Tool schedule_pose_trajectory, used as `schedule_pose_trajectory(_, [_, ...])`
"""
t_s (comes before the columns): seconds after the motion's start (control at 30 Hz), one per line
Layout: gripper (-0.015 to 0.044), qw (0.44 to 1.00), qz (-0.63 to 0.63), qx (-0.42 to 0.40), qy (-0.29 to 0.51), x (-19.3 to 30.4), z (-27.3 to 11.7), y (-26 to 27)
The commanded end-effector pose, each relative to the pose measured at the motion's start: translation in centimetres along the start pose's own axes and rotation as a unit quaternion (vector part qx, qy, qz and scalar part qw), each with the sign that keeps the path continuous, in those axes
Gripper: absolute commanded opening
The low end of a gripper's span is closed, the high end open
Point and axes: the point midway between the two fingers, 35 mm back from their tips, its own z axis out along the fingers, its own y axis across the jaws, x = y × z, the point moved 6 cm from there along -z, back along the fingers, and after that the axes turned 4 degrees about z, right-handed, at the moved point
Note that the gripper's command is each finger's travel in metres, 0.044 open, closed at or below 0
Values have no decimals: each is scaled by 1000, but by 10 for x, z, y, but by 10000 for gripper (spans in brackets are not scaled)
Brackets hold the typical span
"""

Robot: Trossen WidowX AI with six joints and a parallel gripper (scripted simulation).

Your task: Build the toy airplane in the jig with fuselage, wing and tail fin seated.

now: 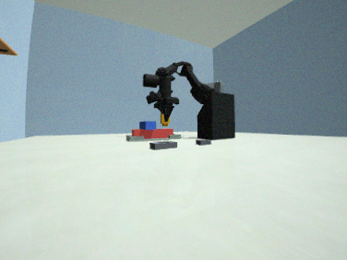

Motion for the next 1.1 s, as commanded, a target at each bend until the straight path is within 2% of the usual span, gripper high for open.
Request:
schedule_pose_trajectory(0.0, [66, 1000, -6, 3, 3, 2, 9, 1])
schedule_pose_trajectory(0.5, [66, 1000, -6, 4, 3, 3, 17, 0])
schedule_pose_trajectory(0.53, [79, 1000, -2, 2, 2, 2, 16, 0])
schedule_pose_trajectory(0.67, [52, 1000, -2, 2, 2, 2, 16, 0])
schedule_pose_trajectory(0.73, [0, 1000, -2, 2, 2, 2, 16, 0])
schedule_pose_trajectory(0.83, [0, 1000, -2, 2, 2, 2, 16, 0])
schedule_pose_trajectory(1.07, [184, 1000, -2, 2, 2, 2, 16, 0])
